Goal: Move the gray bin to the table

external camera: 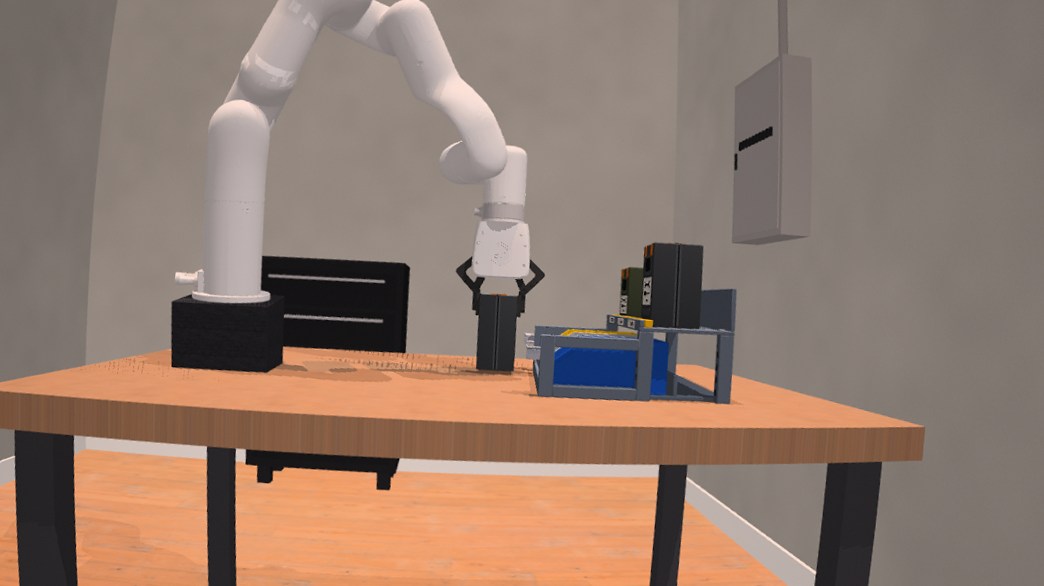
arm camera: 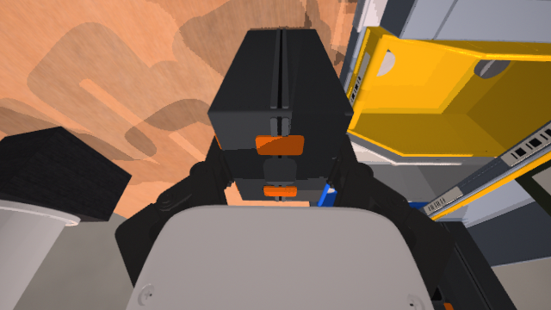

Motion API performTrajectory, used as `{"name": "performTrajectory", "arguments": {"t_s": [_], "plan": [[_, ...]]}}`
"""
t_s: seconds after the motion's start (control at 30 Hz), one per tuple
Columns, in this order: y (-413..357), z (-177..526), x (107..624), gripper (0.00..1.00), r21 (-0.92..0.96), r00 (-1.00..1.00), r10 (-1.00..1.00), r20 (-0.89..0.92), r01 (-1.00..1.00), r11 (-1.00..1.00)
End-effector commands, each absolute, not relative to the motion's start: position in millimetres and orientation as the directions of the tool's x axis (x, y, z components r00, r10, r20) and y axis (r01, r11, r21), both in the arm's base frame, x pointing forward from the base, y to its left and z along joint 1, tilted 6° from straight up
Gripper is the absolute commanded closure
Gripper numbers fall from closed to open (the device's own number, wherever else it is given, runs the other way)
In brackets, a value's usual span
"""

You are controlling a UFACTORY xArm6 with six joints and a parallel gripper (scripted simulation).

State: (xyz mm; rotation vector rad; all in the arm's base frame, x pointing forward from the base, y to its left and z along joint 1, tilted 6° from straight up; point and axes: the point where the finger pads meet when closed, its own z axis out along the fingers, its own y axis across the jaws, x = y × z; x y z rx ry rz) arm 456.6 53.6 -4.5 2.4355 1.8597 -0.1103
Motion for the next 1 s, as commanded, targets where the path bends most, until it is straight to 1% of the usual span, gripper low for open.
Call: {"name": "performTrajectory", "arguments": {"t_s": [0.0, 0.67, 0.7, 0.97], "plan": [[54.0, -2.7, 458.7, 1.00, 0.021, 0.263, 0.960, -0.100, 0.965, -0.262], [52.5, -8.4, 458.6, 1.00, 0.021, 0.263, 0.960, -0.100, 0.965, -0.262], [52.6, -8.2, 458.8, 0.00, 0.022, 0.263, 0.960, -0.100, 0.965, -0.262], [52.6, -8.2, 458.8, 0.00, 0.022, 0.263, 0.960, -0.100, 0.965, -0.262]]}}
